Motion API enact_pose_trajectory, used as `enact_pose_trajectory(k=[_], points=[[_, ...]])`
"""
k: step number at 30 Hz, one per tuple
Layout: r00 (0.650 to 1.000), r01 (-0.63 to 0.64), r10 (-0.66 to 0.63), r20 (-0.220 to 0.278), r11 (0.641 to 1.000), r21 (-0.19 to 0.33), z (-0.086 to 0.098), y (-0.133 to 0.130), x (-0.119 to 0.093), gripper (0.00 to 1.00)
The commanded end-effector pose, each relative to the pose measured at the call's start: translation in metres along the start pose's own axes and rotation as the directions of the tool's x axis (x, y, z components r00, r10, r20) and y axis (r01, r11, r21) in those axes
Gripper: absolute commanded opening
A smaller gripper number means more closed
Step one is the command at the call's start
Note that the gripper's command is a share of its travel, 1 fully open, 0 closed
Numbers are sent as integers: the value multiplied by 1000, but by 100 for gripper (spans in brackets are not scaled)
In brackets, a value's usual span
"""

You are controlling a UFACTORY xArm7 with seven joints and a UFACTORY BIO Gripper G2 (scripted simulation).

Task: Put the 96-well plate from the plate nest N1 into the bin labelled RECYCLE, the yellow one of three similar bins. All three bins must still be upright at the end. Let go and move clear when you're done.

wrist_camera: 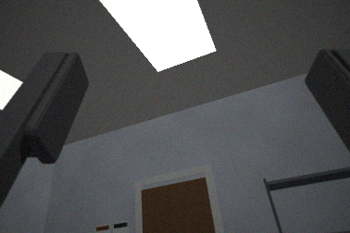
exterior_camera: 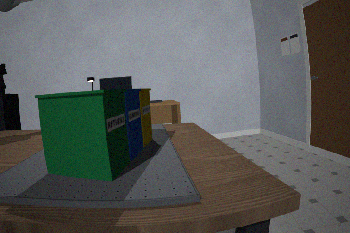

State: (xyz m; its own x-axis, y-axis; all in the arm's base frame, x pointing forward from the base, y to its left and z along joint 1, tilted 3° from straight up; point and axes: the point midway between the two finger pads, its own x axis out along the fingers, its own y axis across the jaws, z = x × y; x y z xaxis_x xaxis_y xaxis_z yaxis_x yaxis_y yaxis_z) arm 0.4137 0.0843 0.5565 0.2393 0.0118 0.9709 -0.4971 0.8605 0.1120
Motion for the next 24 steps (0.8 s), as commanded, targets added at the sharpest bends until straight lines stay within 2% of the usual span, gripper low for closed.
enact_pose_trajectory(k=[1, 4, 7, 10, 13, 17, 19, 22, 24], points=[[998, -24, 22, -59, 999, -33, -15, 5, -2, 37], [988, -55, 44, -147, 996, -70, -28, 6, -10, 37], [987, -57, 45, -154, 996, -73, -39, 6, -18, 37], [987, -57, 45, -154, 996, -73, -39, 6, -18, 37], [968, -81, 53, -244, 991, -107, -51, 5, -27, 37], [966, -84, 54, -254, 990, -110, -65, 3, -38, 37], [966, -84, 54, -254, 990, -110, -65, 3, -38, 37], [938, -101, 48, -343, 985, -140, -75, 0, -49, 37], [934, -104, 47, -355, 984, -144, -82, -2, -56, 37]])
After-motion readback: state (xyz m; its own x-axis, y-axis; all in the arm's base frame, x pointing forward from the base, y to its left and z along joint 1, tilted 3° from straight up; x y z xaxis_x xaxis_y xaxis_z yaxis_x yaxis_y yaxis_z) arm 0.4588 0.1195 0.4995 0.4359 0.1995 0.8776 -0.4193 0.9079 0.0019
